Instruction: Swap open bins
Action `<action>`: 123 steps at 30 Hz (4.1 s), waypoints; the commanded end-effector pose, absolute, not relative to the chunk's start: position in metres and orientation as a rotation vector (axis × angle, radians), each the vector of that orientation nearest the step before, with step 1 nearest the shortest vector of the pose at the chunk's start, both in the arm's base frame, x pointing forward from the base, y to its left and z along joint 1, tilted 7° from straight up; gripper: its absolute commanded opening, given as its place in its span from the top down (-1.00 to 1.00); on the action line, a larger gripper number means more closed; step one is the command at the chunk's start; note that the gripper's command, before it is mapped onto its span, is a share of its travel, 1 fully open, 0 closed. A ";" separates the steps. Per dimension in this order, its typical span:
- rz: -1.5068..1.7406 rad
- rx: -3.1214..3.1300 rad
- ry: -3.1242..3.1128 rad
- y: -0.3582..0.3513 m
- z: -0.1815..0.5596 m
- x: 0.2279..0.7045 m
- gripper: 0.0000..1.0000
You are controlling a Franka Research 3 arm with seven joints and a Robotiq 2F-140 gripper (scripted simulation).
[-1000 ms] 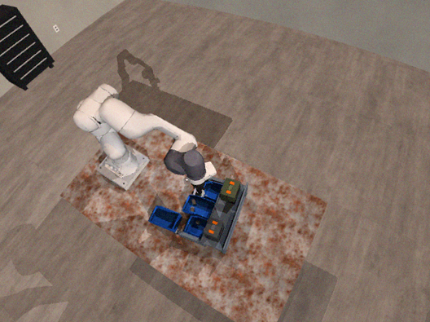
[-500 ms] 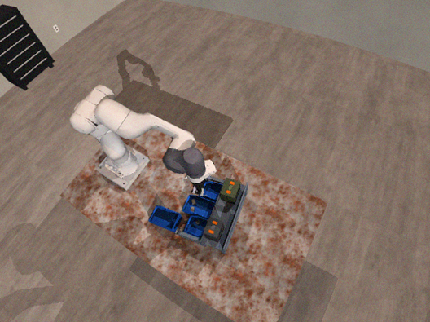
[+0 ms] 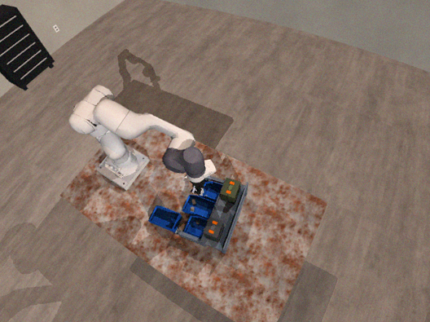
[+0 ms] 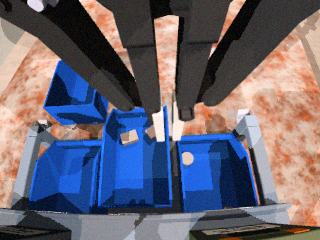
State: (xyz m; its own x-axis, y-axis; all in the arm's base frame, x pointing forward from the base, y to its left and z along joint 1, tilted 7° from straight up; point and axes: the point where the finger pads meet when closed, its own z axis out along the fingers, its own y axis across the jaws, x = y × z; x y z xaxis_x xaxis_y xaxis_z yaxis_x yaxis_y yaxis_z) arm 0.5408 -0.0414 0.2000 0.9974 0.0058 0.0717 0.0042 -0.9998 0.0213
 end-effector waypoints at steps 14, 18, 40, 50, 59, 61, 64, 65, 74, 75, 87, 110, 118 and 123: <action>0.112 3.115 -0.004 -0.042 0.201 0.541 1.00; 0.112 3.115 -0.004 -0.042 0.201 0.541 1.00; 0.049 3.069 -0.980 -0.088 0.163 0.439 1.00; 0.028 2.921 -1.464 -0.091 0.157 0.422 1.00; 0.071 2.727 -1.782 -0.091 0.157 0.422 1.00; 0.083 2.678 -1.847 -0.091 0.157 0.422 1.00; 0.101 2.603 -1.941 -0.091 0.157 0.422 1.00; 0.107 2.577 -1.970 -0.091 0.157 0.422 1.00; 0.156 2.343 -2.210 -0.091 0.157 0.422 1.00; 0.162 2.315 -2.235 -0.091 0.157 0.422 1.00; 0.169 2.271 -2.273 -0.091 0.156 0.422 1.00; 0.169 2.270 -2.273 -0.091 0.111 0.427 1.00; 0.169 2.270 -2.273 -0.092 0.085 0.430 1.00; 0.169 2.270 -2.273 -0.092 0.076 0.431 1.00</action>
